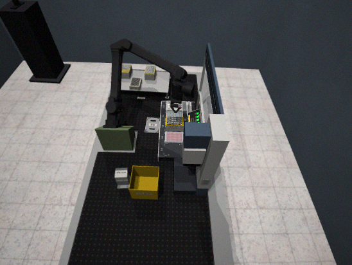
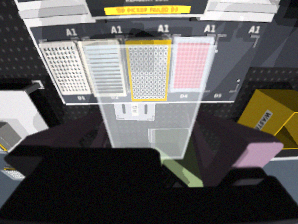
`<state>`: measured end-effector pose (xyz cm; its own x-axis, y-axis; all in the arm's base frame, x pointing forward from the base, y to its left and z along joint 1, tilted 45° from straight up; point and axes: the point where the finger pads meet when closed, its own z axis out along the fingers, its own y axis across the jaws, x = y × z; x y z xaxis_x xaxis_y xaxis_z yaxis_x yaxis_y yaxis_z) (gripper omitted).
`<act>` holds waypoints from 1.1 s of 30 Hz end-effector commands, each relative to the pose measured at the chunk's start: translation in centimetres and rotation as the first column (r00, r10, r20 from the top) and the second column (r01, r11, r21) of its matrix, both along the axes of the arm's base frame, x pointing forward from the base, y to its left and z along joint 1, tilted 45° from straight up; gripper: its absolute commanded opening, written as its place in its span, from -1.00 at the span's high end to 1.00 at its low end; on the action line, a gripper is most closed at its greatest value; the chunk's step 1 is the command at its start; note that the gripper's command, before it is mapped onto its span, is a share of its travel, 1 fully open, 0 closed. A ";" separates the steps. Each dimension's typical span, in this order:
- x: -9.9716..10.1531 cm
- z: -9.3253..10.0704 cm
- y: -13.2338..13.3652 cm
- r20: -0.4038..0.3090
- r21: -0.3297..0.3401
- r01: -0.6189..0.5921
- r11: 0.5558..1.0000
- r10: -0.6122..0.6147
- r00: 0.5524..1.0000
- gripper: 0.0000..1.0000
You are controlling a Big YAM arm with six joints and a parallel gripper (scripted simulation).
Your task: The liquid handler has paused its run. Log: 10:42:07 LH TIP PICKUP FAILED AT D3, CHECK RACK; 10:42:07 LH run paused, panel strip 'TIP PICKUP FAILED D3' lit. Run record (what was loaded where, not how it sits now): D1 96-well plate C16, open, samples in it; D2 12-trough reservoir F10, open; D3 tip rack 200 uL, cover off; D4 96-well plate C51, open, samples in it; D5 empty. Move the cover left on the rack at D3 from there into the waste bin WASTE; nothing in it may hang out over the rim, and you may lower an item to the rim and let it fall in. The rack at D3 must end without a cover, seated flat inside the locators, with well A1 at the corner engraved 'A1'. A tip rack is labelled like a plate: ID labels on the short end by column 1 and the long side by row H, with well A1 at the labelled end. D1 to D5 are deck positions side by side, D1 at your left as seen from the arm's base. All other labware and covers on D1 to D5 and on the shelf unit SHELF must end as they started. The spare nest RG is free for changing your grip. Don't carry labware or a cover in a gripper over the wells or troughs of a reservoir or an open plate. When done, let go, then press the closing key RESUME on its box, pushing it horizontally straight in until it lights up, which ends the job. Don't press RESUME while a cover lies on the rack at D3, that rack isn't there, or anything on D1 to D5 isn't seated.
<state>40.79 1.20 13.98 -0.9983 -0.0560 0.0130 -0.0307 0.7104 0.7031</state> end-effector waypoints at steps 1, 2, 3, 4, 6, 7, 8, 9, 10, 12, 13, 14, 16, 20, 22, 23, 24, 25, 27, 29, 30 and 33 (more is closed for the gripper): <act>1.4 2.0 -1.4 0.060 -0.015 0.002 1.000 -0.001 0.998 1.00; 1.4 2.0 -1.4 0.060 -0.015 0.002 1.000 -0.001 0.998 1.00; 0.4 1.2 -0.6 0.030 -0.005 -0.012 1.000 0.013 0.999 1.00; 1.2 2.0 -1.5 0.052 -0.013 -0.001 1.000 0.002 0.999 1.00; 1.4 2.4 -1.9 0.057 -0.014 0.002 1.000 -0.002 0.998 1.00; 1.4 2.5 -2.0 0.057 -0.014 0.003 1.000 -0.002 0.998 1.00; 1.4 2.5 -2.0 0.057 -0.013 0.003 1.000 -0.002 0.998 1.00; 0.8 1.6 -1.1 0.034 -0.007 -0.007 1.000 0.007 0.999 1.00; 0.8 1.6 -1.1 0.034 -0.007 -0.007 1.000 0.007 0.999 1.00; 0.8 1.6 -1.1 0.034 -0.007 -0.007 1.000 0.007 0.999 1.00; 0.8 1.6 -1.1 0.034 -0.007 -0.007 1.000 0.007 0.999 1.00; 0.8 1.6 -1.1 0.034 -0.007 -0.007 1.000 0.007 0.999 1.00; 0.8 1.6 -1.1 0.034 -0.007 -0.007 1.000 0.007 0.999 1.00; -1.3 1.5 -1.6 0.021 -0.004 0.002 1.000 -0.002 1.000 1.00; -2.3 1.5 -1.6 0.020 -0.004 0.001 1.000 -0.001 1.000 1.00; -2.7 1.4 -1.6 0.020 -0.004 0.001 1.000 -0.001 1.000 1.00; -3.2 1.4 -1.6 0.020 -0.004 0.001 1.000 -0.001 1.000 1.00; -3.7 1.4 -1.6 0.020 -0.004 0.001 1.000 -0.001 1.000 1.00; -4.7 1.4 -1.7 0.019 -0.004 0.000 1.000 0.000 1.000 1.00; -5.7 1.4 -1.7 0.019 -0.004 0.000 1.000 0.000 1.000 1.00; -6.2 1.4 -1.7 0.019 -0.003 0.000 1.000 0.000 1.000 1.00; -7.7 1.4 -1.8 0.018 -0.003 -0.001 1.000 0.001 1.000 1.00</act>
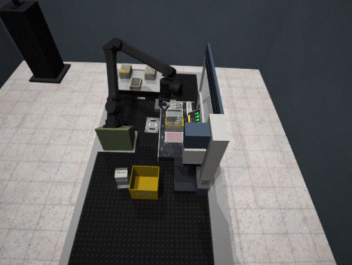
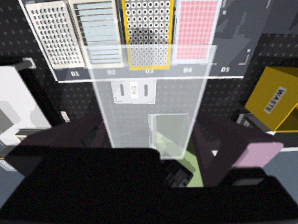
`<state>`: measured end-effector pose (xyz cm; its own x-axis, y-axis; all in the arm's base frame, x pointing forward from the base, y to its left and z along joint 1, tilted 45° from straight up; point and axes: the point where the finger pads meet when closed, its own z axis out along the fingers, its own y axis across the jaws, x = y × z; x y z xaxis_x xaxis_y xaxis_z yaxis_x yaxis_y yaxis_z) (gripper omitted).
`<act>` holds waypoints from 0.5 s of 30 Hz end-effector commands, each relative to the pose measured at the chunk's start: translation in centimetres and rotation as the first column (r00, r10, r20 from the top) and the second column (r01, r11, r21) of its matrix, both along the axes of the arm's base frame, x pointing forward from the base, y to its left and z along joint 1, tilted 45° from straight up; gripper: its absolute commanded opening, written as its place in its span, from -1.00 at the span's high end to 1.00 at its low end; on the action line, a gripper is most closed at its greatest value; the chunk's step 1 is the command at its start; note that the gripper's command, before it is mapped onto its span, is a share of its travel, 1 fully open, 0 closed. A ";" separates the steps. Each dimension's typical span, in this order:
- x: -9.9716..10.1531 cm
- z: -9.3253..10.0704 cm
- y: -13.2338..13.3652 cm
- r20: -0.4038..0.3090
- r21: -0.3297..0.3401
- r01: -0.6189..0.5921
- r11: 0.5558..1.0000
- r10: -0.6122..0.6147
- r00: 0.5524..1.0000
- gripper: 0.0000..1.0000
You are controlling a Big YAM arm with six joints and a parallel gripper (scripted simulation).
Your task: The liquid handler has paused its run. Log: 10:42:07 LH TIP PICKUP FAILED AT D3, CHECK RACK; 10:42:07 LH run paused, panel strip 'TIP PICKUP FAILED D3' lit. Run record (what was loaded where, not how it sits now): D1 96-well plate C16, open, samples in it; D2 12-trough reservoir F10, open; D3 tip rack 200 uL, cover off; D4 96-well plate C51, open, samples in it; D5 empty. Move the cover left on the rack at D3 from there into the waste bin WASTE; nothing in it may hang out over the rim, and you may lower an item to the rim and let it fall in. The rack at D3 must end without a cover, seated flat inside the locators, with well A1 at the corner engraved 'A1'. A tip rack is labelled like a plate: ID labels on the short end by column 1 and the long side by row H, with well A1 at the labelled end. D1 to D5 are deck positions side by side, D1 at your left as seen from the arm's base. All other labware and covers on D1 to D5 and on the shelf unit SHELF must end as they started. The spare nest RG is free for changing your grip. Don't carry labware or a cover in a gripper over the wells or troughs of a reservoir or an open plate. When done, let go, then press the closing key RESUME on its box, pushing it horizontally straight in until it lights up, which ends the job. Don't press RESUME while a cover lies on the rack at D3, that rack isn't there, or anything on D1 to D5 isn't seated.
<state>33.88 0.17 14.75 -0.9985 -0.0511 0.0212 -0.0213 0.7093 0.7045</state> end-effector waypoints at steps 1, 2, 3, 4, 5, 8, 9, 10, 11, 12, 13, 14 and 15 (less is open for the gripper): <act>-1.3 0.6 -0.7 0.026 -0.005 -0.006 1.000 0.006 1.000 1.00; -1.3 0.6 -0.7 0.026 -0.005 -0.006 1.000 0.006 1.000 1.00; -1.3 0.6 -0.7 0.026 -0.005 -0.006 1.000 0.006 1.000 1.00; -1.8 0.6 -0.8 0.026 -0.005 -0.006 1.000 0.006 1.000 1.00; -2.3 0.6 -0.8 0.026 -0.005 -0.006 1.000 0.006 1.000 1.00; -3.8 0.5 -0.8 0.025 -0.005 -0.007 1.000 0.007 1.000 1.00; -4.3 0.5 -0.8 0.025 -0.005 -0.007 1.000 0.007 1.000 1.00; -4.8 0.5 -0.9 0.025 -0.005 -0.007 1.000 0.007 1.000 1.00; -5.3 0.5 -0.9 0.025 -0.005 -0.007 1.000 0.007 1.000 1.00; -5.8 0.5 -0.9 0.025 -0.005 -0.007 1.000 0.007 1.000 1.00; -6.3 0.5 -0.9 0.024 -0.005 -0.007 1.000 0.008 1.000 1.00; -6.8 0.5 -0.9 0.024 -0.005 -0.008 1.000 0.008 1.000 1.00; -7.3 0.5 -0.9 0.024 -0.004 -0.008 1.000 0.008 1.000 1.00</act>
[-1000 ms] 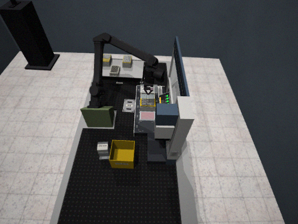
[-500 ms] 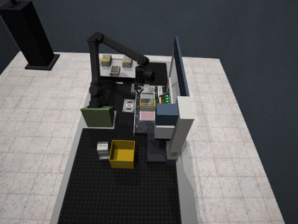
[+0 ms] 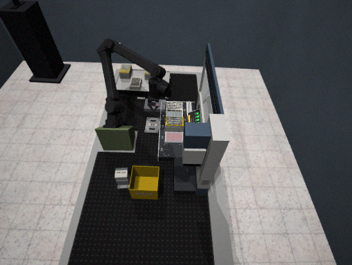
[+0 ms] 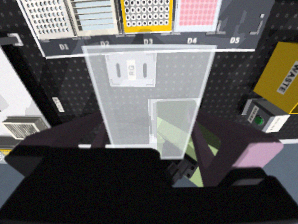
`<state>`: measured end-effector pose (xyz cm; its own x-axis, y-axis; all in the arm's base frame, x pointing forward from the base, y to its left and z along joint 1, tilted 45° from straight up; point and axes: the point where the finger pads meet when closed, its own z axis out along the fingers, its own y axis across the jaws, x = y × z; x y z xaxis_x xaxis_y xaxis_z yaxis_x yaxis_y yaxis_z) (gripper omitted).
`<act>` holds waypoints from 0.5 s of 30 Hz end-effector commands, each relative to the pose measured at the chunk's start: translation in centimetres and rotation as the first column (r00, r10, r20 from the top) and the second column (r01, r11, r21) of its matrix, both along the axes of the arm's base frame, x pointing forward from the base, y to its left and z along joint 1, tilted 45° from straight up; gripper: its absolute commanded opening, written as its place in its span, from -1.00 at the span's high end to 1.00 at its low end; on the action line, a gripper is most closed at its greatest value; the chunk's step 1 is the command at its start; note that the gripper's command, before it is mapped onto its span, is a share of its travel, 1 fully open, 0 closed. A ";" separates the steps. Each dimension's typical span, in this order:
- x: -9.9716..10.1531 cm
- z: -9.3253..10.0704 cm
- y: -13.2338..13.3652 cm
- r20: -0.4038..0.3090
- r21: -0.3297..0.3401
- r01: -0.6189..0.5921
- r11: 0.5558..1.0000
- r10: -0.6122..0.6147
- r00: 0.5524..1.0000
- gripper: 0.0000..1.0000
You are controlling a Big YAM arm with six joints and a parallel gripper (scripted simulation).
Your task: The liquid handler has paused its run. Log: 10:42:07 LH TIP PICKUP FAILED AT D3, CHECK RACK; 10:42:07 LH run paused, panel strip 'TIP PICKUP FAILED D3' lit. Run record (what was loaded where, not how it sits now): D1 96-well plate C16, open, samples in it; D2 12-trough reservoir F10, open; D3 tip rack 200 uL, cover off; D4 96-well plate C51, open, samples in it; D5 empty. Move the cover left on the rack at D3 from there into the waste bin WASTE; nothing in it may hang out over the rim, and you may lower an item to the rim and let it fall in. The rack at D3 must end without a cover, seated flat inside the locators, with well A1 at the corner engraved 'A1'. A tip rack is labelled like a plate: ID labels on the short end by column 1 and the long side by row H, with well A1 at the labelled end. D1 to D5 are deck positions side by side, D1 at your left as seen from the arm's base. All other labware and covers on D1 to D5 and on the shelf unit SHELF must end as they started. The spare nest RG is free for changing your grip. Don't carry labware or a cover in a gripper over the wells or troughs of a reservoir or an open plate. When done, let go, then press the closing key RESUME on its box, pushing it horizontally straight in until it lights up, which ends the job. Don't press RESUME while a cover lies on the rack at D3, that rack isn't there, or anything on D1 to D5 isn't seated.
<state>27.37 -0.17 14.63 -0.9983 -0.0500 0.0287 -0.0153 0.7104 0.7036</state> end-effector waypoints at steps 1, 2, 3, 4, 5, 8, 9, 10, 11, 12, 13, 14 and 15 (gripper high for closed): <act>-1.3 0.6 -0.6 0.031 -0.003 -0.009 1.000 0.009 0.999 1.00; -1.8 0.6 -0.6 0.031 -0.003 -0.009 1.000 0.009 0.999 1.00; -2.3 0.6 -0.7 0.031 -0.003 -0.009 1.000 0.009 0.999 1.00; -2.3 0.6 -0.7 0.031 -0.003 -0.009 1.000 0.009 0.999 1.00; -2.3 0.6 -0.7 0.031 -0.003 -0.009 1.000 0.009 0.999 1.00; -3.3 0.6 -0.7 0.031 -0.003 -0.010 1.000 0.010 0.999 1.00; -3.3 0.6 -0.7 0.029 -0.002 -0.010 1.000 0.010 1.000 1.00; -2.2 1.0 -0.8 0.047 -0.012 -0.015 1.000 0.016 0.999 1.00; -2.2 1.0 -0.8 0.047 -0.012 -0.015 1.000 0.016 0.999 1.00; -2.2 1.0 -0.8 0.047 -0.012 -0.015 1.000 0.016 0.999 1.00; -2.2 1.0 -0.8 0.047 -0.012 -0.015 1.000 0.016 0.999 1.00; -2.2 1.0 -0.8 0.047 -0.012 -0.015 1.000 0.016 0.999 1.00; -2.2 1.0 -0.8 0.047 -0.012 -0.015 1.000 0.016 0.999 1.00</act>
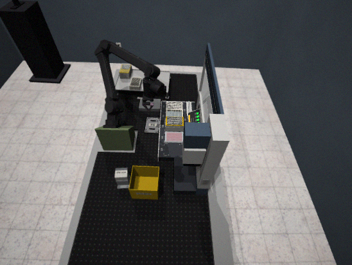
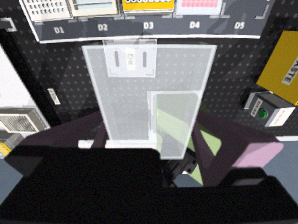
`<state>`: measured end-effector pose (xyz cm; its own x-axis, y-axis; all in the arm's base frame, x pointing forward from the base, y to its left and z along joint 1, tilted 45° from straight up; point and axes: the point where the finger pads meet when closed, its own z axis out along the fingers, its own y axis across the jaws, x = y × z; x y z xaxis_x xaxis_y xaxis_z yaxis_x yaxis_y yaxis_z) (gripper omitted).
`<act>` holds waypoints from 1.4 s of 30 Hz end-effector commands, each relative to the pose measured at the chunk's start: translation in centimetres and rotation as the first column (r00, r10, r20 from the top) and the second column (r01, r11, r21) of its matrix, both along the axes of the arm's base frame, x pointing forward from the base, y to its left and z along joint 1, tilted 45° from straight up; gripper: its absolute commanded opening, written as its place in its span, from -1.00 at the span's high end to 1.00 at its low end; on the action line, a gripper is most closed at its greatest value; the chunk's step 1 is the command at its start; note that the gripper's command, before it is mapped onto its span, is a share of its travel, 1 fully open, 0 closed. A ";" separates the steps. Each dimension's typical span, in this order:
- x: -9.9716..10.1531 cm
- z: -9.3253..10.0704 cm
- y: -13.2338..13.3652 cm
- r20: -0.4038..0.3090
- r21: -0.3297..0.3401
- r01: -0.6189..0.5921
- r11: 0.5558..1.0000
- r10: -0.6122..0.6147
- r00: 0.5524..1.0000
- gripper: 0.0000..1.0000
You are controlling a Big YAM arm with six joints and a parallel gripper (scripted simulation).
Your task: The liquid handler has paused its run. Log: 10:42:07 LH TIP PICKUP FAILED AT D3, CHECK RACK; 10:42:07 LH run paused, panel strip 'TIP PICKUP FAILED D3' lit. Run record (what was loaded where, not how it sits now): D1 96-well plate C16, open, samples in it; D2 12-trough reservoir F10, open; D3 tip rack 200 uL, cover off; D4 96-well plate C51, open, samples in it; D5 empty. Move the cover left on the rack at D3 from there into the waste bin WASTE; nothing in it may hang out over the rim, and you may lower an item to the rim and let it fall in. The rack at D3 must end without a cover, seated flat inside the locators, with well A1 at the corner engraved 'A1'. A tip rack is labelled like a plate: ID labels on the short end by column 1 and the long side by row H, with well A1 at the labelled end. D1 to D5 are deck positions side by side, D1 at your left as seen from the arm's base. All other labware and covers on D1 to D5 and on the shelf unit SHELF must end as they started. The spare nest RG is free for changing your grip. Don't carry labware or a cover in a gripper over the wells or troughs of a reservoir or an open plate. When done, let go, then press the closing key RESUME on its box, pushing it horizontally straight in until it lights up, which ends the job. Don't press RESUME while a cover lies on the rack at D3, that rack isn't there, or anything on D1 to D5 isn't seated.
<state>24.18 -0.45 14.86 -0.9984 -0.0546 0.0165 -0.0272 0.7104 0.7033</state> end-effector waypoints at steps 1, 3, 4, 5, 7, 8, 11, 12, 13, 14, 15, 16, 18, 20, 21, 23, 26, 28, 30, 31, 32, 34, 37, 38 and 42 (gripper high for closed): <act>1.0 0.7 -0.5 0.034 -0.012 -0.010 1.000 0.011 0.999 1.00; 1.0 0.7 -0.5 0.034 -0.012 -0.010 1.000 0.011 0.999 1.00; 1.0 0.7 -0.5 0.034 -0.012 -0.010 1.000 0.011 0.999 1.00; 1.0 0.7 -0.5 0.034 -0.012 -0.010 1.000 0.011 0.999 1.00; 1.0 0.7 -0.5 0.034 -0.012 -0.010 1.000 0.011 0.999 1.00; 1.0 0.2 -1.4 0.033 -0.010 -0.005 1.000 0.005 0.999 1.00; 0.9 -1.3 -2.4 0.032 -0.011 -0.005 1.000 0.005 0.999 1.00; 0.9 -1.6 -2.7 0.032 -0.011 -0.005 1.000 0.005 0.999 1.00; 1.0 -2.0 -3.1 0.033 -0.012 -0.005 1.000 0.005 0.999 1.00; 1.1 -2.2 -3.6 0.036 -0.014 -0.005 1.000 0.005 0.999 1.00; 1.3 -2.5 -4.1 0.041 -0.017 -0.005 1.000 0.005 0.999 1.00; 1.5 -2.7 -4.6 0.047 -0.021 -0.004 1.000 0.005 0.999 1.00; 2.1 -3.0 -5.7 0.061 -0.032 -0.004 0.999 0.006 0.998 1.00; 2.2 -3.8 -6.5 0.061 -0.033 -0.004 0.999 0.006 0.998 1.00; 2.2 -4.2 -6.9 0.060 -0.033 -0.004 0.999 0.006 0.998 1.00; 2.2 -4.5 -7.3 0.060 -0.033 -0.004 0.999 0.006 0.998 1.00; 1.4 -5.7 -7.4 0.040 -0.019 -0.004 1.000 0.005 0.999 1.00; 1.8 -5.7 -7.9 0.049 -0.026 -0.004 1.000 0.005 0.999 1.00; 2.3 -5.8 -8.6 0.058 -0.035 -0.002 0.999 0.004 0.998 1.00; 2.3 -6.2 -9.0 0.058 -0.035 -0.002 0.999 0.004 0.998 1.00; 2.3 -6.6 -9.4 0.057 -0.036 -0.002 0.999 0.004 0.998 1.00; 2.3 -7.3 -10.1 0.057 -0.036 -0.002 0.999 0.004 0.998 1.00; 2.3 -8.4 -11.3 0.056 -0.037 -0.002 0.999 0.004 0.998 1.00; 2.4 -8.8 -11.6 0.056 -0.038 -0.002 0.999 0.004 0.998 1.00; 1.4 -10.1 -11.1 0.030 -0.015 -0.015 1.000 0.015 0.999 1.00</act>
